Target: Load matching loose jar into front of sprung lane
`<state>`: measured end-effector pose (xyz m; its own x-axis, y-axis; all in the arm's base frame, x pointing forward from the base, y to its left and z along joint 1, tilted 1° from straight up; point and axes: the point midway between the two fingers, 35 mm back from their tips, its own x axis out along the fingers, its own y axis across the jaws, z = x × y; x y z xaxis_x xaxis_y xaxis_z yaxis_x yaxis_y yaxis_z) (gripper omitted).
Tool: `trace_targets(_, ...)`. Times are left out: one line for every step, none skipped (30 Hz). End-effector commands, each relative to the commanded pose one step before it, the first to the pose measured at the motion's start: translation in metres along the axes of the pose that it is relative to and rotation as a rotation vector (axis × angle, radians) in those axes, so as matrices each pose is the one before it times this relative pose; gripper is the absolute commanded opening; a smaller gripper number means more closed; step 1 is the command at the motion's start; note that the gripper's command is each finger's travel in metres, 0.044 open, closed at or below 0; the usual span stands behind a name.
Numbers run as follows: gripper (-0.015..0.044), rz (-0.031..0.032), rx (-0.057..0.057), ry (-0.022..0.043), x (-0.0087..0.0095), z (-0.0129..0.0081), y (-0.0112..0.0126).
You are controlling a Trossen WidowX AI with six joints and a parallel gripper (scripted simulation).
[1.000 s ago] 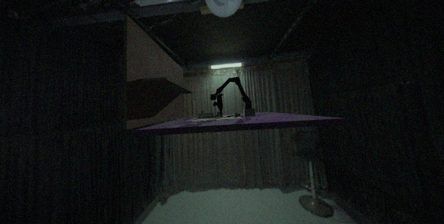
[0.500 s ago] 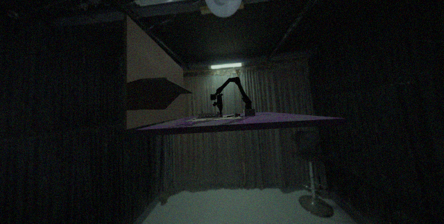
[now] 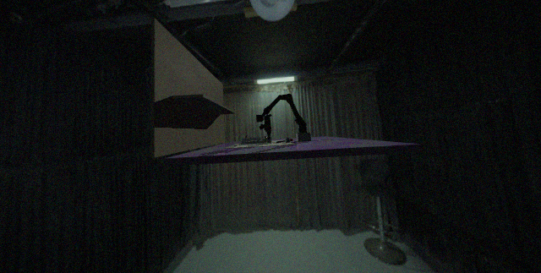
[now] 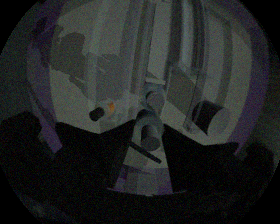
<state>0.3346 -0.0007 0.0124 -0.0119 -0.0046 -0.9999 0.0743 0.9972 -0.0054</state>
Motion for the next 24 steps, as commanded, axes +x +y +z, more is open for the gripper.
trace_targets(0.0, 0.00322, -0.0035, -0.03053, -0.00305, 0.00843, 0.00041)
trace_targets(0.0, 0.0, 0.0, -0.00001, 0.0, 0.00014, 0.0)
trace_targets(0.0, 0.0, 0.0, -0.00001, 0.0, 0.00013, 0.0)
trace_targets(0.0, 0.0, 0.0, -0.00001, 0.0, 0.00013, 0.0)
trace_targets(0.0, 0.0, 0.0, -0.00001, 0.0, 0.00013, 0.0)
trace_targets(0.0, 0.0, 0.0, -0.00001, 0.0, 0.00013, 0.0)
trace_targets(0.0, 0.0, 0.0, -0.00001, 0.0, 0.00013, 0.0)
trace_targets(0.0, 0.0, 0.0, -0.00001, 0.0, 0.00013, 0.0)
trace_targets(0.0, 0.0, 0.0, -0.00001, 0.0, 0.00013, 0.0)
trace_targets(0.0, 0.0, 0.0, -0.00001, 0.0, 0.00013, 0.0)
trace_targets(0.0, 0.0, 0.0, -0.00001, 0.0, 0.00013, 0.0)
trace_targets(0.0, 0.0, 0.0, -0.00001, 0.0, 0.00013, 0.0)
trace_targets(0.0, 0.0, 0.0, -0.00001, 0.0, 0.00013, 0.0)
trace_targets(0.0, 0.0, 0.0, -0.00001, 0.0, 0.00013, 0.0)
trace_targets(0.0, 0.0, 0.0, -0.00001, 0.0, 0.00013, 0.0)
trace_targets(0.0, 0.0, 0.0, -0.00001, 0.0, 0.00013, 0.0)
trace_targets(0.0, 0.0, 0.0, -0.00001, 0.0, 0.00013, 0.0)
trace_targets(0.0, 0.0, 0.0, -0.00001, 0.0, 0.00013, 0.0)
trace_targets(0.0, 0.0, 0.0, -0.00001, 0.0, 0.00013, 0.0)
trace_targets(0.0, 0.0, 0.0, -0.00001, 0.0, 0.00013, 0.0)
trace_targets(0.0, 0.0, 0.0, -0.00001, 0.0, 0.00013, 0.0)
trace_targets(0.0, 0.0, 0.0, -0.00001, 0.0, 0.00013, 0.0)
trace_targets(0.0, 0.0, 0.0, -0.00001, 0.0, 0.00013, 0.0)
trace_targets(0.0, 0.0, 0.0, -0.00001, 0.0, 0.00013, 0.0)
